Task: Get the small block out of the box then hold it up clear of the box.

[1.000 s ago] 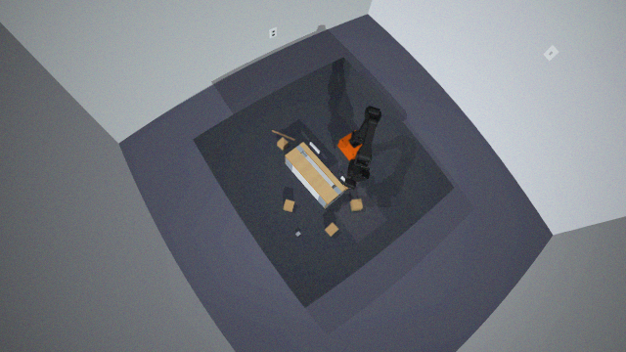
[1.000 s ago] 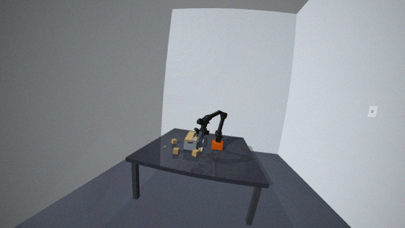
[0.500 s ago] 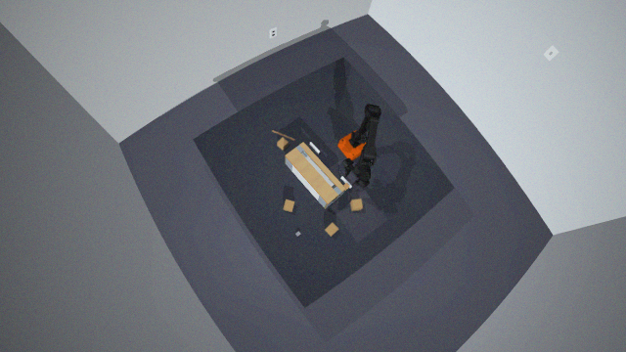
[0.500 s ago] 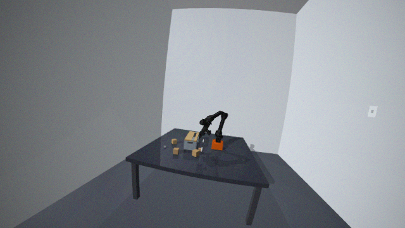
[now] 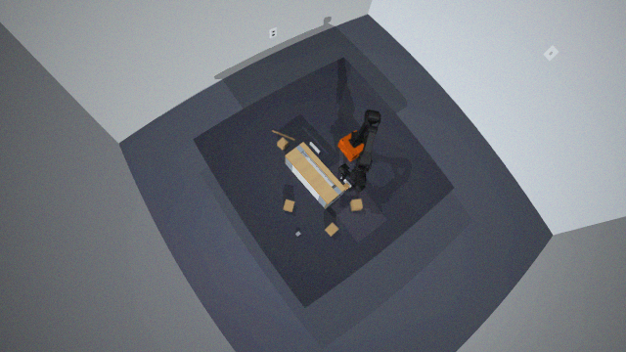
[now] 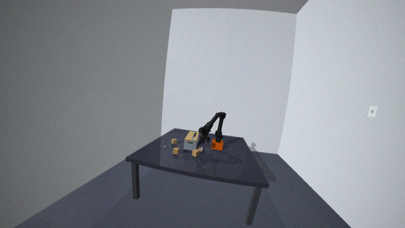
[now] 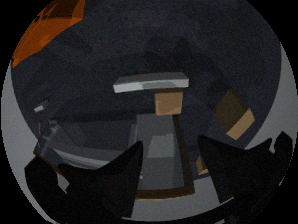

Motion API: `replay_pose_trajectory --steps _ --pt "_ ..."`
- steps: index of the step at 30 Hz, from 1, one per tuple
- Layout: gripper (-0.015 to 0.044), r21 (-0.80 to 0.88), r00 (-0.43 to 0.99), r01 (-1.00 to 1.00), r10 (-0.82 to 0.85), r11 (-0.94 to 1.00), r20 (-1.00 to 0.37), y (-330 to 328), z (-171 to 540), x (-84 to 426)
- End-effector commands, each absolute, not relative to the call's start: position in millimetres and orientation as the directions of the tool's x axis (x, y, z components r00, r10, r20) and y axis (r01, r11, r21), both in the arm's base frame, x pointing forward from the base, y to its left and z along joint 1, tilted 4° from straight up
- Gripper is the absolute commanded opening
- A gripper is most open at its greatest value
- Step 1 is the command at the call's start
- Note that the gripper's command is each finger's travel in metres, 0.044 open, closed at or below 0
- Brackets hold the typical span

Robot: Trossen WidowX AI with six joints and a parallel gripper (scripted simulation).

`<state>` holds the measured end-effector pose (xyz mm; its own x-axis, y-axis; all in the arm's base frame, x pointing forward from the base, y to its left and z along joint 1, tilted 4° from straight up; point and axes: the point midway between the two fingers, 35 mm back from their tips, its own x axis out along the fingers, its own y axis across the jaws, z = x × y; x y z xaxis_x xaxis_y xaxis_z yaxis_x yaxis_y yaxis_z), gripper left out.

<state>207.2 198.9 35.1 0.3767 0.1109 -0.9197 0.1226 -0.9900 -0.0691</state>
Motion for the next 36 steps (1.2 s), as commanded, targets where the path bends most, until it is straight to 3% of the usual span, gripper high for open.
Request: replay_pose_trajectory --steps 1,36 --pt "0.0285 -0.074 0.388 0.127 0.118 -0.989 -0.914 199.1 26.8 207.5" --pt "0.0285 -0.074 0.387 0.127 0.118 -0.989 -0.915 204.2 -26.8 201.8"
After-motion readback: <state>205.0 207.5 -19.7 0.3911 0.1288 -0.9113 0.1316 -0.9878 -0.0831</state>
